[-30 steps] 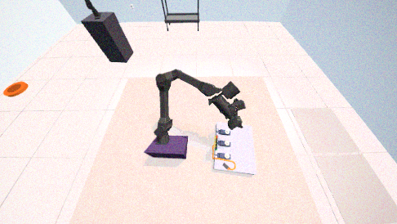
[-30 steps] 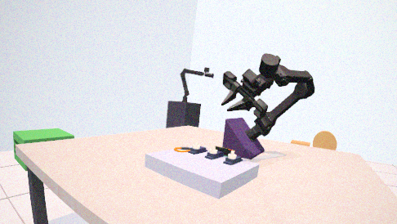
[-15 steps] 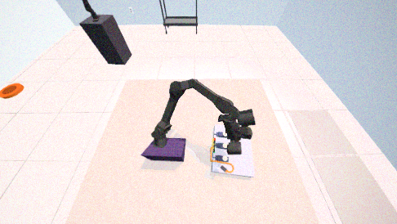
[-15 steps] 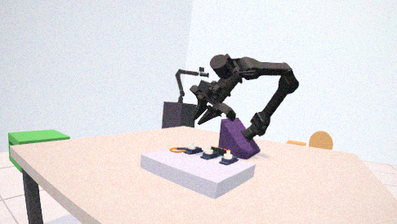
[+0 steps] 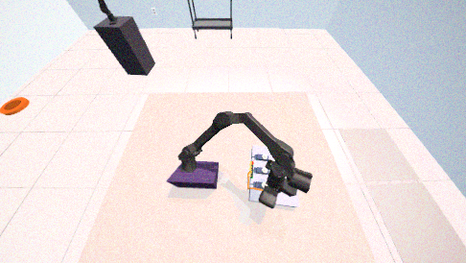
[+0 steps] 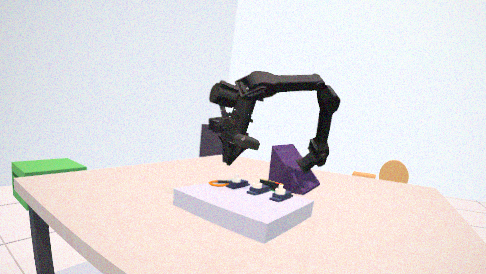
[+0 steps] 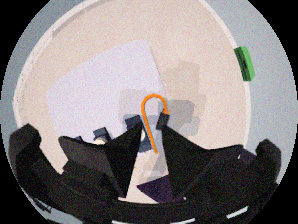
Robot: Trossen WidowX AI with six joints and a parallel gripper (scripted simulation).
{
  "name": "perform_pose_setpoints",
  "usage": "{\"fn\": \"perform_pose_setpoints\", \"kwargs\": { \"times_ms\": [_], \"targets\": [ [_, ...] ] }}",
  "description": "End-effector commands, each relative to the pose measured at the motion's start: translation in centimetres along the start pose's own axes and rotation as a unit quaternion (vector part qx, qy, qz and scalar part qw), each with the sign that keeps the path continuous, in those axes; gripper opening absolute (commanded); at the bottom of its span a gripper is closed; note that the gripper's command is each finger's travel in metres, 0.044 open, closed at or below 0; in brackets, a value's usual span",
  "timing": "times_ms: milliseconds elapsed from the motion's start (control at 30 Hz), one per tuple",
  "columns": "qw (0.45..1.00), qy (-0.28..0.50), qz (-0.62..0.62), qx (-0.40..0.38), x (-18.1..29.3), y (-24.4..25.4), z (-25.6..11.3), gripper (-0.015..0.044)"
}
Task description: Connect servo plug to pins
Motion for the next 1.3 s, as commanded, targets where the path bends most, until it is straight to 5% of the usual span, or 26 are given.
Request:
{"fn": "perform_pose_setpoints", "kwargs": {
  "times_ms": [0,1100,1267],
  "targets": [
    [0.997,0.042,0.051,-0.027,-0.2,-1.9,1.2,0.0115],
    [0.989,0.090,0.104,-0.056,0.6,-3.4,6.7,0.0115],
    [0.989,0.090,0.104,-0.056,0.6,-3.4,6.7,0.0023]
  ]
}}
Point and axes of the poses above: the point midway between the two fingers, 35 mm back from their tips, its own z axis out along the fingers, its own y axis across the jaws, x = y × z, the point moved 3 cm from there along -z, back along the fingers, and after that the axes turned 1 degree about -z, right-handed, at the moved point
